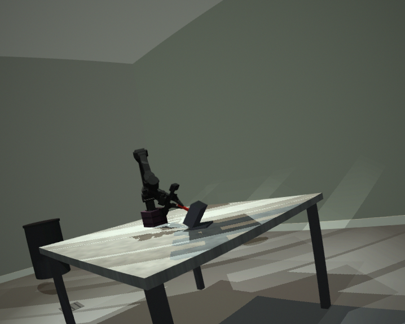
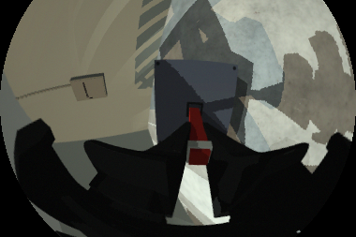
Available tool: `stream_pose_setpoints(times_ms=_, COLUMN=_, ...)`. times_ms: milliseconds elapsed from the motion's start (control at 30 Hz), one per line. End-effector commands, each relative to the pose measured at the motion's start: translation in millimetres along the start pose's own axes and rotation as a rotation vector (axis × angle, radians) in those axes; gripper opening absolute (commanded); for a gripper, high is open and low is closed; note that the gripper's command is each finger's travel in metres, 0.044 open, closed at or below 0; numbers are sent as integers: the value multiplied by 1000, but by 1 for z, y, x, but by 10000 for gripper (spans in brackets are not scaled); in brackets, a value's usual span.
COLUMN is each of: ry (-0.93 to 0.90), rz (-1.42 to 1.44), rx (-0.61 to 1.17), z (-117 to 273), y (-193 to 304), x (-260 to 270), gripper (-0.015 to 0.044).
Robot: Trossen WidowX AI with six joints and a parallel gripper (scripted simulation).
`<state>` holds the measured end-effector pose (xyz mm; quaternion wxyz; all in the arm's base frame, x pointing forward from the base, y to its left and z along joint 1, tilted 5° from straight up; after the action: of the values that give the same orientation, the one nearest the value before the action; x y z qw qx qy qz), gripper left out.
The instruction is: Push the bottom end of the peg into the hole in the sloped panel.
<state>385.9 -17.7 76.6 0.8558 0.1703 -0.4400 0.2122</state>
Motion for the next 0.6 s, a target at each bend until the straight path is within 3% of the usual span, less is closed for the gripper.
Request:
stream_pose_setpoints(times_ms=0, ry=2, rz=-3, rx=-4, z=-2, y=-1, x=-1, gripper=0)
stream_pose_setpoints(times_ms=567, ry=1, rz=-3, rx=-4, z=-13, y=-2, x=-1, gripper=0)
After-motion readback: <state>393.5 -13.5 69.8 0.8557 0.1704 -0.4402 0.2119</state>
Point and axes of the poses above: the point midway between the two fingers, 35 mm back from their tips, its own z axis back along the fingers, its own x axis across the jaws, y = z × x, the point moved 1 cm from there along z, back along the fingers, and after that the axes turned 15 degrees about -z, right-handed, at the moved point
